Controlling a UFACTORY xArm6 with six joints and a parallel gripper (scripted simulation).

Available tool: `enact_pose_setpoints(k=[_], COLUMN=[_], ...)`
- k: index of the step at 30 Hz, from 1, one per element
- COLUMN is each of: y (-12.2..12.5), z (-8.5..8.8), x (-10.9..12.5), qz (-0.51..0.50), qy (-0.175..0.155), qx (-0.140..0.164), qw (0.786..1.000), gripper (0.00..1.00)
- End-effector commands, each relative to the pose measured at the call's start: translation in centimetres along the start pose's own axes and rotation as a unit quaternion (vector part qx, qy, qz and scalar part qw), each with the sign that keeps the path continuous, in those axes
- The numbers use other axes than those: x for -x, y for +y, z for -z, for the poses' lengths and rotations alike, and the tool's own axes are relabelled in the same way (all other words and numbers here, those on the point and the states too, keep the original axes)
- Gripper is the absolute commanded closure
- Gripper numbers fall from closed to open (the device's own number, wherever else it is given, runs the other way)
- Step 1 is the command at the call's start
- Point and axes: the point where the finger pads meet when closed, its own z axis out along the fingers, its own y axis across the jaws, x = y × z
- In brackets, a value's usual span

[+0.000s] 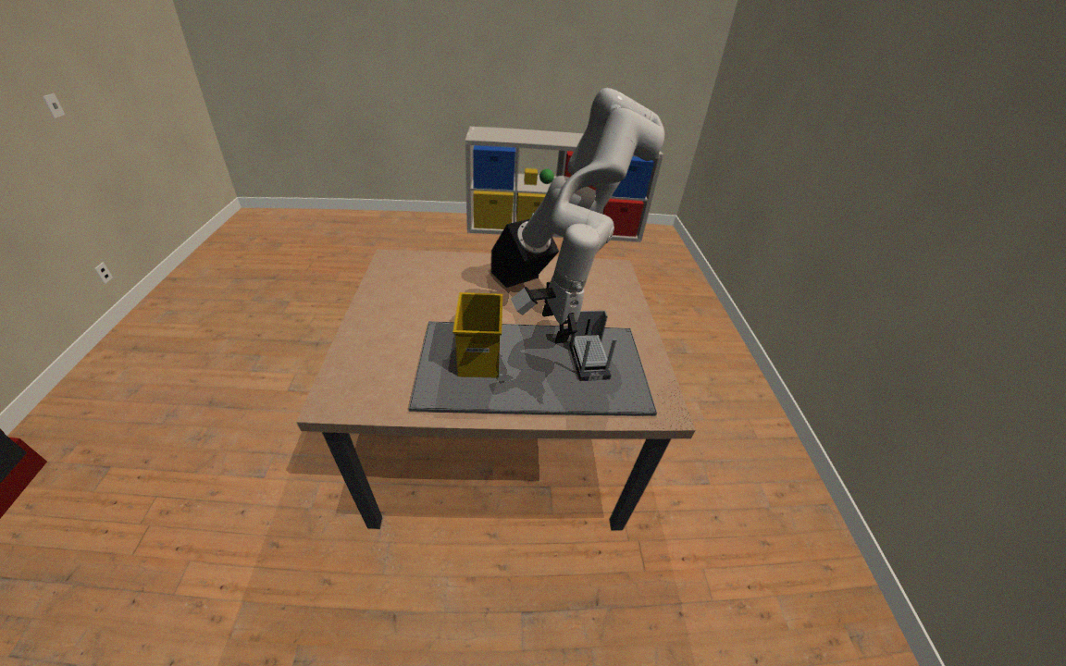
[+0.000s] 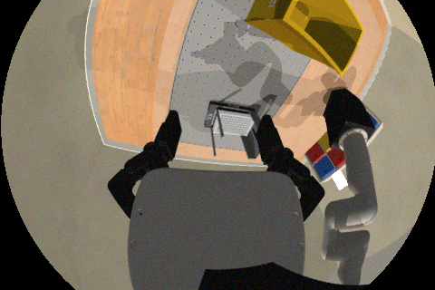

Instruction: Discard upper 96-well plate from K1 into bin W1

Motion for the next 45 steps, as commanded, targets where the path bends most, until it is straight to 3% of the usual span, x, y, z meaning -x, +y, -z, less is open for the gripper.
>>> enact_pose_setpoints(k=[1, 10, 13, 20, 27, 29, 42, 44, 45], y=[0.1, 1.4, 1.5, 2.9, 4.6, 4.6, 8.3, 8.4, 8.4], z=[0.4, 0.8, 0.9, 1.1, 1.1, 1.1, 0.7, 0.7, 0.7], x=[1.6, 5.9, 6.3, 9.5, 12.6, 12.6, 17.9, 17.9, 17.9], qz=[0.047, 0.179, 0.195, 0.304, 0.412, 0.412, 0.596, 0.622, 0.622], qy=[0.001, 0.004, 0.004, 0.007, 0.010, 0.010, 0.021, 0.023, 0.023], qx=[-0.007, -0.017, -0.019, -0.029, -0.042, -0.042, -0.068, -0.072, -0.072], qw=[0.999, 0.984, 0.981, 0.952, 0.910, 0.910, 0.800, 0.779, 0.779], gripper=[0.00, 0.00, 0.00, 0.00, 0.00, 0.00, 0.00, 0.00, 0.00])
